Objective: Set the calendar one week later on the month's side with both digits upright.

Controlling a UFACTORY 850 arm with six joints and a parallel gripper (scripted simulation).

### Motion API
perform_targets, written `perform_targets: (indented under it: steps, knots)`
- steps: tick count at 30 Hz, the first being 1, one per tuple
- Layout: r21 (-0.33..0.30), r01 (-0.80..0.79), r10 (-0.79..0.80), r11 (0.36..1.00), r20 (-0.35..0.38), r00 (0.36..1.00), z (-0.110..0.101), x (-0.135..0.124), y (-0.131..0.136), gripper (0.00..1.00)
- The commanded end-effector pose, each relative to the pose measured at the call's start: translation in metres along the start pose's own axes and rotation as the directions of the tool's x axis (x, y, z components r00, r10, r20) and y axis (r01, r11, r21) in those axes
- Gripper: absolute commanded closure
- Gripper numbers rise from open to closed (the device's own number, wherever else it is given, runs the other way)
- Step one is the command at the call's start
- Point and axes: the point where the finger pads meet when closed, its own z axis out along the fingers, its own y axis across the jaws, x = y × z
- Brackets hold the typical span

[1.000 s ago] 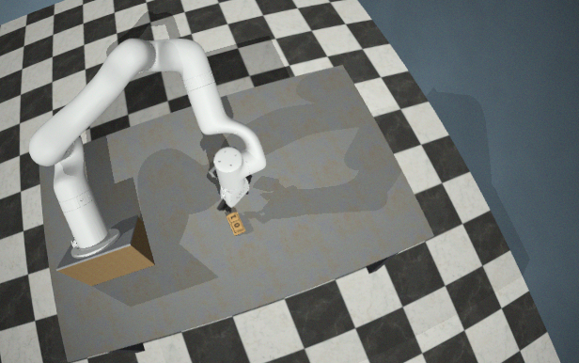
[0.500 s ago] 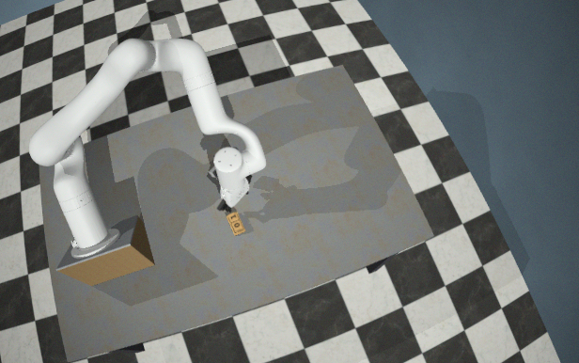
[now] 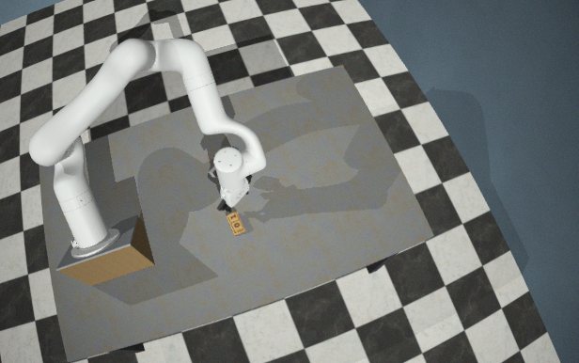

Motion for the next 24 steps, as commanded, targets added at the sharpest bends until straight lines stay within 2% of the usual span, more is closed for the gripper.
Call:
perform_targets:
  steps: [1, 11, 15, 17, 21, 24]
  knots:
    - [-0.001, 0.000, 0.000, 1.000, 0.001, 1.000, -0.001, 0.000, 0.001, 0.00]
    - [-0.001, -0.008, 0.008, 1.000, 0.001, 1.000, -0.001, -0.001, 0.001, 0.00]
    - [-0.001, -0.119, 0.119, 0.993, 0.001, 0.993, -0.001, -0.002, 0.000, 0.00]
    - [-0.001, -0.119, 0.119, 0.993, 0.001, 0.993, -0.001, -0.002, 0.000, 0.00]
    - [-0.001, -0.253, 0.253, 0.967, 0.001, 0.967, -0.001, -0.005, -0.001, 0.00]
    - [-0.001, -0.258, 0.258, 0.966, 0.001, 0.966, -0.001, -0.013, -0.003, 0.00]
